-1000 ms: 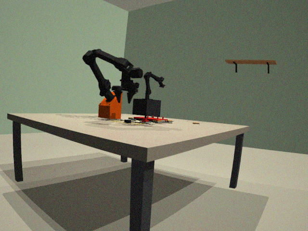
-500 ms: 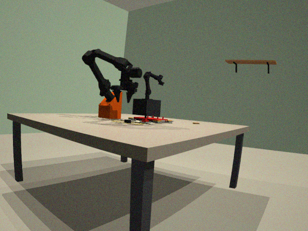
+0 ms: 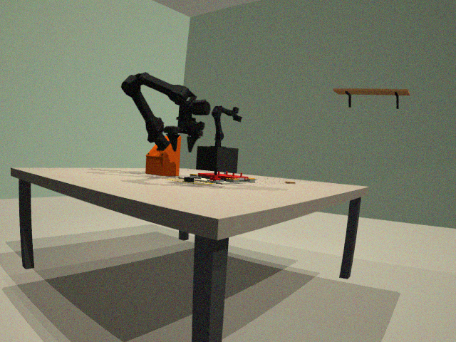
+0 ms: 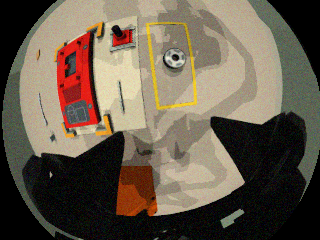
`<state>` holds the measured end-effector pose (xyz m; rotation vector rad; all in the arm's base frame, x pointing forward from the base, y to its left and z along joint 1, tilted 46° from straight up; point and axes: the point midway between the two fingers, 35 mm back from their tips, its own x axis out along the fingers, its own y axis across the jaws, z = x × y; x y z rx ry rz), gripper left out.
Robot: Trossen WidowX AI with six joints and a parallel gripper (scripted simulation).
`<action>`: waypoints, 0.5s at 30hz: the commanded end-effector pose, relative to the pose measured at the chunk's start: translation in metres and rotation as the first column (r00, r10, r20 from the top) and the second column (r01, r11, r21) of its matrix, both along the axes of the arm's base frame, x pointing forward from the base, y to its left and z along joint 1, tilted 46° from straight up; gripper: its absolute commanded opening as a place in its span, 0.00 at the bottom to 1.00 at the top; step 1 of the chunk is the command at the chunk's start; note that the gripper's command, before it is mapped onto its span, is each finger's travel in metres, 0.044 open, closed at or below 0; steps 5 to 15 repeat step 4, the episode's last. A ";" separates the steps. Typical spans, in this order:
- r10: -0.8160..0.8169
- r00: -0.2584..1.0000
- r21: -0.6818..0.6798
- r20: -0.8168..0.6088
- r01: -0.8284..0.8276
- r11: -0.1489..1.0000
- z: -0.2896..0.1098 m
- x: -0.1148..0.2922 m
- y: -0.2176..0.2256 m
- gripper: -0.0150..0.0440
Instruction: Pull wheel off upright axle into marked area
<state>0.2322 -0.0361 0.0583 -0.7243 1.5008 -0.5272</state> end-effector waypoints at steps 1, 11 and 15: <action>-0.003 1.000 0.005 -0.001 0.003 1.000 0.000 -0.001 0.000 1.00; -0.003 1.000 0.005 -0.001 0.003 1.000 0.000 -0.001 0.000 1.00; -0.003 1.000 0.005 -0.001 0.003 1.000 0.000 -0.001 0.000 1.00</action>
